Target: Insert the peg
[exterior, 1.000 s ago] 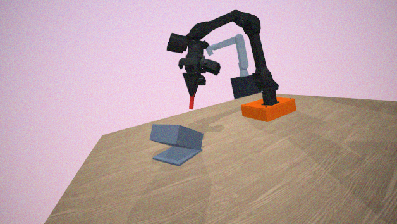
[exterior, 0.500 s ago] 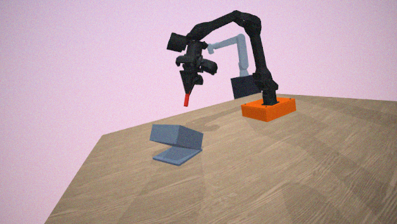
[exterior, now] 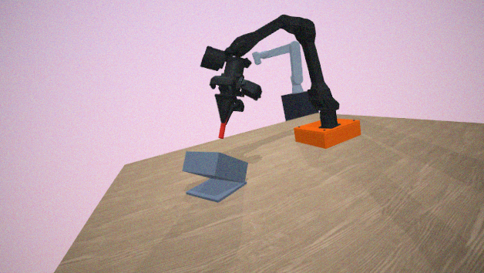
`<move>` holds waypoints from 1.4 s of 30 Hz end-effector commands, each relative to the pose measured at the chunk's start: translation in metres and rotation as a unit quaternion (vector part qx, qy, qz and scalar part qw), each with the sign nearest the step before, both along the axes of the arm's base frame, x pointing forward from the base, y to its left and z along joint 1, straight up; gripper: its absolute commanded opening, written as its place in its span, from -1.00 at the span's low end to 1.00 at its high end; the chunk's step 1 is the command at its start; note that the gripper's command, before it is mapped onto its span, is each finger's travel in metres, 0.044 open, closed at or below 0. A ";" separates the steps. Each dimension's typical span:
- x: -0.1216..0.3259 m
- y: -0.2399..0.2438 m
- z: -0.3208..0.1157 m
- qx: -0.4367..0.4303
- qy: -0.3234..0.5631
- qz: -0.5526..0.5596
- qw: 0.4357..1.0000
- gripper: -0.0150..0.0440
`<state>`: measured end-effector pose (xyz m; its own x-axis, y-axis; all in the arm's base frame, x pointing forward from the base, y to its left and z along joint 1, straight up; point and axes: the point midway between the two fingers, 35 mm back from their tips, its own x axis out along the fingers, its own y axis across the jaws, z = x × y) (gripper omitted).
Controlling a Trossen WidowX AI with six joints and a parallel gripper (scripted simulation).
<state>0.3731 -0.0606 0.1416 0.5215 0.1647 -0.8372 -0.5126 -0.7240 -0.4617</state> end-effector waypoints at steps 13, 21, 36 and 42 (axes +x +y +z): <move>0.011 -0.001 -0.019 0.003 -0.011 -0.001 1.000 -0.49; 0.015 0.000 -0.024 0.003 -0.011 -0.001 1.000 -0.49; 0.022 0.003 -0.034 0.002 -0.014 0.002 1.000 -0.49; 0.022 0.003 -0.034 0.002 -0.014 0.002 1.000 -0.49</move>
